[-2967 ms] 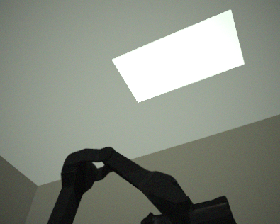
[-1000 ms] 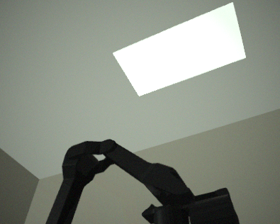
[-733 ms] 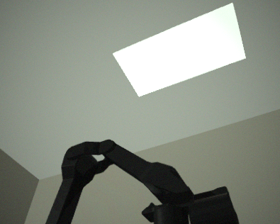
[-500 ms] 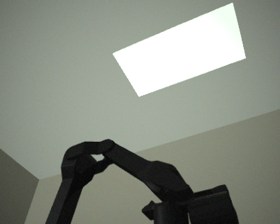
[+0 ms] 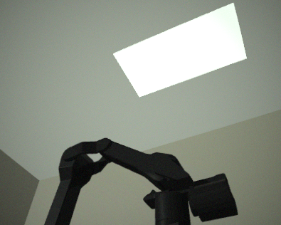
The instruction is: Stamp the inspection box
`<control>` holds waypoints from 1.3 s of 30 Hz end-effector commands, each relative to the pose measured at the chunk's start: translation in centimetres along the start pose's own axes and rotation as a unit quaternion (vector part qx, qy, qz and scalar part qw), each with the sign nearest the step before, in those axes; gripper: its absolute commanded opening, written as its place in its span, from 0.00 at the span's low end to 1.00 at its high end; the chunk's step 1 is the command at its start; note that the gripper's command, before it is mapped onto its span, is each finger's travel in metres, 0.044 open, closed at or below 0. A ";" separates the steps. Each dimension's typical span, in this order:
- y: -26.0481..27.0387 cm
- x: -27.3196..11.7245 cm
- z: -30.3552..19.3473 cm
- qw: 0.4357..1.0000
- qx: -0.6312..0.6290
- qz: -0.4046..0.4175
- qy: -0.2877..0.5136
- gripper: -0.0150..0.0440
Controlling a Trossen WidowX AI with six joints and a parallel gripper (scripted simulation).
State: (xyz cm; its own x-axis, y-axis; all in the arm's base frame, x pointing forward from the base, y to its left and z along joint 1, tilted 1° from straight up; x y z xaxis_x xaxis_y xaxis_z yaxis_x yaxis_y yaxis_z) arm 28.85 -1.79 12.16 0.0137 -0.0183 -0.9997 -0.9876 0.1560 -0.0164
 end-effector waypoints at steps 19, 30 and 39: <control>0.0 -3.7 0.0 1.000 -0.001 -0.005 -0.003 0.25; 3.3 -4.0 3.5 1.000 0.000 -0.004 -0.004 0.25; 7.1 -3.9 6.2 1.000 0.000 -0.002 -0.006 0.25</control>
State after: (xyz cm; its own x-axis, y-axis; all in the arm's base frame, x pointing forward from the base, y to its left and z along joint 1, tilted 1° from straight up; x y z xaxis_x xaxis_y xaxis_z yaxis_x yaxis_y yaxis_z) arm 23.82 4.70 15.93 0.0229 -0.0124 -0.9997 -0.9877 0.1541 -0.0245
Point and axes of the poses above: the point midway between the two fingers, 35 mm back from their tips, its own x axis out along the fingers, its own y axis across the jaws, z = x × y, the point moved 7 cm from there along -x, back along the fingers, and after that the axes turned 2 degrees about -x, right-handed, at the moved point
